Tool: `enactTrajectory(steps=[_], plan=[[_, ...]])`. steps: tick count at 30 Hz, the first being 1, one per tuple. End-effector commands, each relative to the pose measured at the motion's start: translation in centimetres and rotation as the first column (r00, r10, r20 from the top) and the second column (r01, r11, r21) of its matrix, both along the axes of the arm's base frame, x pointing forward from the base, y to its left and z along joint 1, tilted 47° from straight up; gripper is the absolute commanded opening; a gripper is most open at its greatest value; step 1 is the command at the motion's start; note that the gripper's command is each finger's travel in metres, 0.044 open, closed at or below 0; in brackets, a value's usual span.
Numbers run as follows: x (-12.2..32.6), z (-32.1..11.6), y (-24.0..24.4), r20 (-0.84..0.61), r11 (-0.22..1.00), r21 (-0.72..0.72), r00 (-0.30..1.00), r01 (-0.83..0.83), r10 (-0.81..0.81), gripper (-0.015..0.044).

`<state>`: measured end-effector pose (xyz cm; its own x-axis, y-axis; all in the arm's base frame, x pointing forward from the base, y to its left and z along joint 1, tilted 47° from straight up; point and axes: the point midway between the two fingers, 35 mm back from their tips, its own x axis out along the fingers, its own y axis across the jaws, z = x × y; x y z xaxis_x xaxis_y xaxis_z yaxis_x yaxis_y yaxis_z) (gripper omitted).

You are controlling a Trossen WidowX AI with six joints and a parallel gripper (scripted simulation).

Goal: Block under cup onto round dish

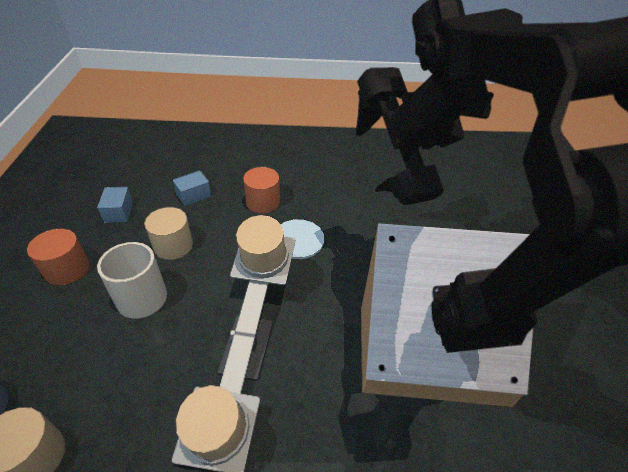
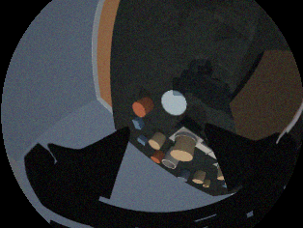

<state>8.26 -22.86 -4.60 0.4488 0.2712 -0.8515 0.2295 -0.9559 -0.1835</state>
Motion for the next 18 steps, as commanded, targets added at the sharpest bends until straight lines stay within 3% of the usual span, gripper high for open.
enactTrajectory(steps=[1,18], plan=[[0.7,1.1,0.5,0.062,0.992,-0.064,0.991,-0.112,0.116,0.0440],[3.1,5.1,2.8,0.210,0.797,-0.388,0.797,-0.464,0.566,0.0440]])
